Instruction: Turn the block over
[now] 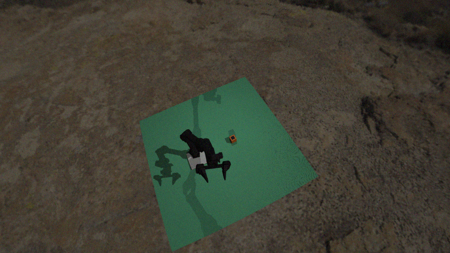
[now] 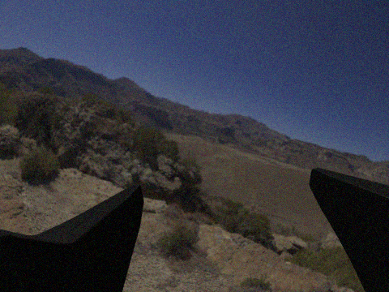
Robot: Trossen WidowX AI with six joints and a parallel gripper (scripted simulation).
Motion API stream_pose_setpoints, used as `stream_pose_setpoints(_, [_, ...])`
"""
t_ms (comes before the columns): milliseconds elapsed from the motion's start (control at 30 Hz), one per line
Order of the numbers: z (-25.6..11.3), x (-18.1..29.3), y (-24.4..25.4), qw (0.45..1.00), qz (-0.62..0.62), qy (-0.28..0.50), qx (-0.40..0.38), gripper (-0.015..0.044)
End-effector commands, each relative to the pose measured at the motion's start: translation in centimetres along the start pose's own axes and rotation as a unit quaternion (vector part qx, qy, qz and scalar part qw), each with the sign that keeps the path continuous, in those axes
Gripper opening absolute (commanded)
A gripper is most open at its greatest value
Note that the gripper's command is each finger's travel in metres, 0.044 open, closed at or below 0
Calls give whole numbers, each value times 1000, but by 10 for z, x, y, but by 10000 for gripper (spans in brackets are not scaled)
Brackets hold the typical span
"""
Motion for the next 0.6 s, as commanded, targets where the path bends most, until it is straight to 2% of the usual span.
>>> stream_pose_setpoints(0, [-6, 20, 37, 998, -13, 35, -55, 440])
stream_pose_setpoints(267, [-44, 75, 132, 968, -53, 134, -206, 440])
stream_pose_setpoints(567, [-133, 139, 224, 890, -131, 238, -366, 440])
Point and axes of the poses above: the point midway between the two fingers, 35 mm back from their tips, its own z axis out along the fingers, its own y axis across the jaws, x = y × z, the point moved 2 cm from there along -z, back along the fingers, and after that the axes turned 12 degrees about z, right-handed, at the moved point
